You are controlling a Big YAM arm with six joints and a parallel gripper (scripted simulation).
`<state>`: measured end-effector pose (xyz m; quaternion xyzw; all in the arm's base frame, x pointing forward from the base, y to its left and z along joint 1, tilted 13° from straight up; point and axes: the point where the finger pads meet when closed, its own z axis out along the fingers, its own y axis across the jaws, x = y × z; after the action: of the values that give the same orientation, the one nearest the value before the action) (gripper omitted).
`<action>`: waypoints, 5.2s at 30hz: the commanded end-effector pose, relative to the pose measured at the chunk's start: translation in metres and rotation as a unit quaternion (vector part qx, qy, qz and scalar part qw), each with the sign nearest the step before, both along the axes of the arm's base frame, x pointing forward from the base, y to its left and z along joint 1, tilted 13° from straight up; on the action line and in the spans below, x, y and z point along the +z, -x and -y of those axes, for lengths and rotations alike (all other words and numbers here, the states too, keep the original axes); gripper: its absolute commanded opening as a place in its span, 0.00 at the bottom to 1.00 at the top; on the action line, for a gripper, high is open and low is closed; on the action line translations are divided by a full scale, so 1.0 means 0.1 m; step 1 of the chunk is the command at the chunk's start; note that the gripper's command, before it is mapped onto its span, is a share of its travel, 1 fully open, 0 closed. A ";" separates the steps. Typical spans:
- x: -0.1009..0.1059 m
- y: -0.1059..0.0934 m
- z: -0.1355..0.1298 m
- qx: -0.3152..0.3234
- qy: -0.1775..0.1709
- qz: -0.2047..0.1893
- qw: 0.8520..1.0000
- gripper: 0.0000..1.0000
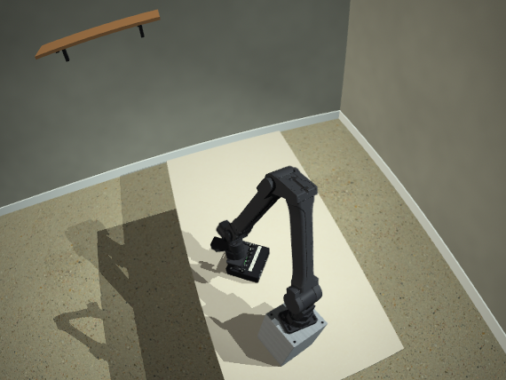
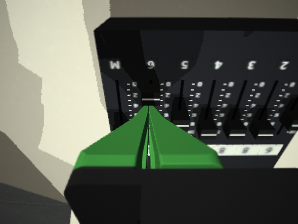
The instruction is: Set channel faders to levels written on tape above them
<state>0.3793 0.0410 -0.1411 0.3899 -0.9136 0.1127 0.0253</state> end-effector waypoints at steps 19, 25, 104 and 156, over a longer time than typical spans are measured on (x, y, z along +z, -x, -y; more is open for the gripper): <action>0.51 -0.05 -0.14 0.000 -0.003 0.016 1.000 0.00; 0.51 -0.04 -0.14 0.000 -0.003 0.015 1.000 0.00; 1.45 -0.17 -0.39 0.000 -0.008 0.029 1.000 1.00; 1.45 -0.17 -0.39 0.000 -0.008 0.029 1.000 1.00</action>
<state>0.3716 0.0688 -0.0153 0.3912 -0.9130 0.1133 0.0244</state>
